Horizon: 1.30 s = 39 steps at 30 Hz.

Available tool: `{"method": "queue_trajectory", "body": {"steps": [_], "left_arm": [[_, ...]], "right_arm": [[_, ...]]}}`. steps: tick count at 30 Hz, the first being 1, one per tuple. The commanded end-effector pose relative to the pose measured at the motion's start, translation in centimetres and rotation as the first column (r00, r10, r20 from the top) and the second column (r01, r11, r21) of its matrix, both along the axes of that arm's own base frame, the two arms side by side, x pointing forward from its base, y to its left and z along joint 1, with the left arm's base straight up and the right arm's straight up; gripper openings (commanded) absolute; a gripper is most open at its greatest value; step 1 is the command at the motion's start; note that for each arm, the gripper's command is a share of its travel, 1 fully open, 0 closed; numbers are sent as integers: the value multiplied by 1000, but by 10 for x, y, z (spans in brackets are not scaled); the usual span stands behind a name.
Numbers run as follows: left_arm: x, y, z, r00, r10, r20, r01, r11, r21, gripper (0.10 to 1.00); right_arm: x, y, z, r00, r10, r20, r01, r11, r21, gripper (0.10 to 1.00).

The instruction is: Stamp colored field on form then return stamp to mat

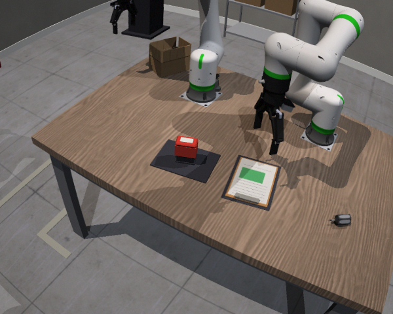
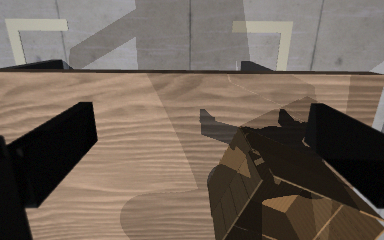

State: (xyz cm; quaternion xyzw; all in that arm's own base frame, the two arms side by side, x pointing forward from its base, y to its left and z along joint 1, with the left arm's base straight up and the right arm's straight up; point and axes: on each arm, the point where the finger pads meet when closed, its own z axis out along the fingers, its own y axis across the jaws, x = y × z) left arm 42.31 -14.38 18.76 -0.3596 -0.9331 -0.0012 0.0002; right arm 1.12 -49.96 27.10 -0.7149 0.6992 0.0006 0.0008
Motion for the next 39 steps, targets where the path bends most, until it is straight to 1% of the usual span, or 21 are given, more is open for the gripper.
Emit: {"method": "queue_trajectory", "body": {"steps": [1, 7, 20, 31, 39], "left_arm": [[0, 0, 7, 997, -82, 1, 82, 997, -3, 1000], [0, 0, 12, 988, -155, 1, 155, 988, -3, 1000], [-1, 0, 25, 944, -329, 1, 329, 944, -2, 1000], [-2, 0, 29, 922, -388, 1, 388, 922, -2, 1000], [-2, -1, 30, 915, -404, 1, 404, 915, -2, 1000]], "right_arm": [[0, 0, 1, 1000, 0, 0, 0, 1000, -2, 1000], [0, 0, 1, 1000, 0, 0, 0, 1000, -2, 1000], [0, 0, 1, 1000, 0, 0, 0, 1000, -2, 1000], [0, 0, 1, 1000, 0, 0, 0, 1000, -2, 1000], [0, 0, 1, 1000, 0, 0, 0, 1000, -2, 1000]]}}
